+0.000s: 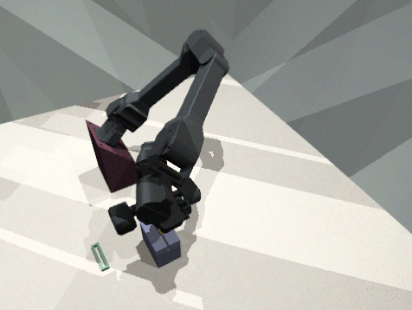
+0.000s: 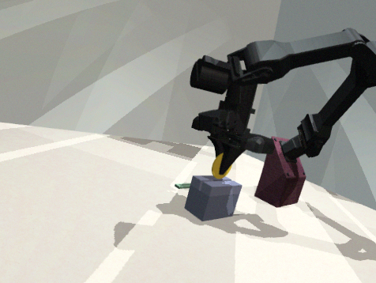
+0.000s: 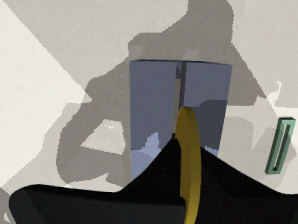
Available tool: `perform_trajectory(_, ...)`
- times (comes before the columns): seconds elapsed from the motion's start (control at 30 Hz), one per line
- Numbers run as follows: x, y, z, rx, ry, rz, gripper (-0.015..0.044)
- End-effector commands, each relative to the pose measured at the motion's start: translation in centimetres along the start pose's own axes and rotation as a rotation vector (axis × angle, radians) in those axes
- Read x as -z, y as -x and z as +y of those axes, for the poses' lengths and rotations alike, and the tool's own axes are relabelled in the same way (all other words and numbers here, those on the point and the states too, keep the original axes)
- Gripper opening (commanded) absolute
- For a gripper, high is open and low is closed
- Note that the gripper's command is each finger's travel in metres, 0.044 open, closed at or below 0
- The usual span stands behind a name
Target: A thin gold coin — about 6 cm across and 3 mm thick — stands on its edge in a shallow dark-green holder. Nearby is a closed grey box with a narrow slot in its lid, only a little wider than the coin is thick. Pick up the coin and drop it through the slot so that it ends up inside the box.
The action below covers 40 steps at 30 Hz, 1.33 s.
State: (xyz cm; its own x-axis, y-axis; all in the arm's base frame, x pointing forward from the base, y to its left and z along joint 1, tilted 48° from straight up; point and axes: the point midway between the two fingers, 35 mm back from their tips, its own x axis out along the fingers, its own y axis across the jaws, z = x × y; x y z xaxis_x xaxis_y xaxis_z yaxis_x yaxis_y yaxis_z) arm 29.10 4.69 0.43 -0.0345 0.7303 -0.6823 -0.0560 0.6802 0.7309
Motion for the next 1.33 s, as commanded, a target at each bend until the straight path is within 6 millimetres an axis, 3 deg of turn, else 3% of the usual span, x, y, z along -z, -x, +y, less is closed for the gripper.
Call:
perform_trajectory(0.0, 0.0, -0.3, 0.0, -0.004, -0.006, 0.0, 0.0)
perform_trajectory(0.03, 0.0, -0.4, 0.0, -0.004, -0.006, 0.0, 0.0)
perform_trajectory(0.23, 0.0, -0.1, 0.0, 0.0, 0.0, 0.0, 0.0157)
perform_trajectory(0.53, 0.0, -0.1, 0.0, 0.0, 0.0, 0.0, 0.0161)
perform_trajectory(0.8, 0.0, 2.0, 0.0, 0.0, -0.002, 0.0, 0.0371)
perform_trajectory(0.9, 0.3, 5.2, 0.0, -0.006, -0.009, 0.003, 0.044)
perform_trajectory(1.3, 0.3, 5.5, 0.1, -0.007, -0.009, 0.004, 0.044)
